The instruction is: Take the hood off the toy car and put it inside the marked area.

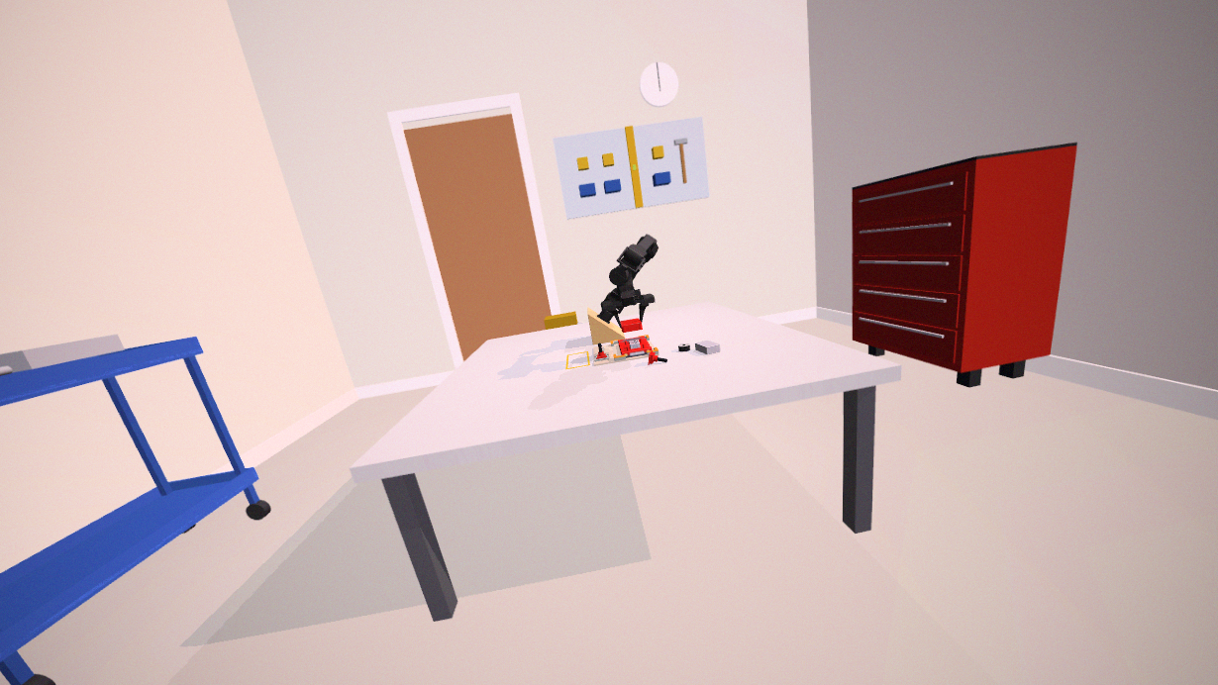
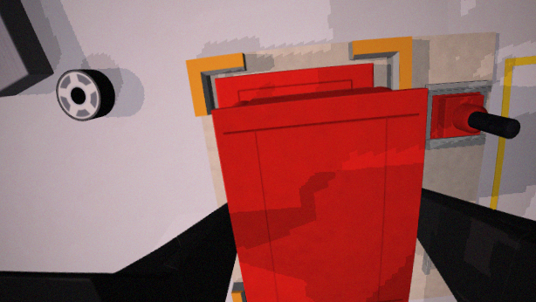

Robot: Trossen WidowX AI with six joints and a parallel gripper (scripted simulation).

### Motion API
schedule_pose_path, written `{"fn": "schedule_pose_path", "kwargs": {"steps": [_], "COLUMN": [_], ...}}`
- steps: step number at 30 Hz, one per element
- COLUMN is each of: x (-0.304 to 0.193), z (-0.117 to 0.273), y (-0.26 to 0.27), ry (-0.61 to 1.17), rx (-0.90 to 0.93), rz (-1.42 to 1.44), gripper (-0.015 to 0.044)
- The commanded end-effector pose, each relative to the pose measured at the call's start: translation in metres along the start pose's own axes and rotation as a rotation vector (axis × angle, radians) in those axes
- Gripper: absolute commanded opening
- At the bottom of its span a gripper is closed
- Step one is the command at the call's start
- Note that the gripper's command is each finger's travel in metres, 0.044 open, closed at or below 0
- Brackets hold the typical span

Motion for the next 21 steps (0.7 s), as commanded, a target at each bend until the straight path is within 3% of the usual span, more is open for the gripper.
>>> {"fn": "schedule_pose_path", "kwargs": {"steps": [1,21], "x": [0.000,-0.018], "z": [0.000,0.007], "y": [-0.019,-0.122], "ry": [0.004,0.004], "rx": [-0.009,-0.030], "rz": [-0.008,-0.007], "gripper": [0.0000,0.0000]}}
Point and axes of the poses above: the point midway between the two fingers, 35 mm back from their tips, its own z axis back along the fingers, its own y axis across the jaws, x = y × z, the point moved 2 cm from there along z, back along the fingers, and after that the axes turned 5 degrees about z, right-handed, at the moved point
